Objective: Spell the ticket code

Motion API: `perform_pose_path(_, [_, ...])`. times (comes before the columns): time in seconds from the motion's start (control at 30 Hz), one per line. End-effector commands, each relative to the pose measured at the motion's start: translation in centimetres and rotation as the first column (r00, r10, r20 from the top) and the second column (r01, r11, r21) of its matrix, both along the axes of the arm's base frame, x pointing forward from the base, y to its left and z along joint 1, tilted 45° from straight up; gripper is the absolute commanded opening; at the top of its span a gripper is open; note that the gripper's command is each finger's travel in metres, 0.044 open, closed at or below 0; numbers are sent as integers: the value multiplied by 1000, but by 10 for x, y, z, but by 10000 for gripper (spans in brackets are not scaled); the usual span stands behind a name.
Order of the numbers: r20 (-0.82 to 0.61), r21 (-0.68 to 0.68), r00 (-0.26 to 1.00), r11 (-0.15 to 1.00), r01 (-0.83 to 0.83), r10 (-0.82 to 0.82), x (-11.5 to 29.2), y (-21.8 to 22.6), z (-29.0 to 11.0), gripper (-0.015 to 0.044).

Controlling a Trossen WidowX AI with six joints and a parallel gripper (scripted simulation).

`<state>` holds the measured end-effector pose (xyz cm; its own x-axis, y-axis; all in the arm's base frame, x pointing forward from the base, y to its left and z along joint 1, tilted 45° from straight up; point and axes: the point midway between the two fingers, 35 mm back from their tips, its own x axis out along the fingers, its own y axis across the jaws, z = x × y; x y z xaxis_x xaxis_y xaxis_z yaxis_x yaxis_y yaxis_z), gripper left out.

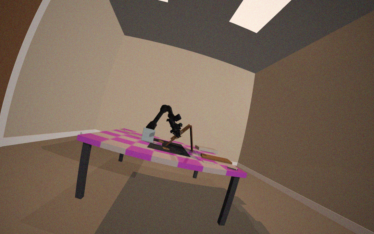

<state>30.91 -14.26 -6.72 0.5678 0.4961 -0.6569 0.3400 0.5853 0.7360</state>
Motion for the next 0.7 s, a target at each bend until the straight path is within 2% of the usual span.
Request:
perform_pose_path(0.0, [107,-58,994,998,-15,21,-2,-3,11,0])
perform_pose_path(0.23, [277,-181,958,983,-25,75,-5,-9,31,0])
perform_pose_path(0.67, [281,-184,957,983,-25,77,-6,-9,32,0])
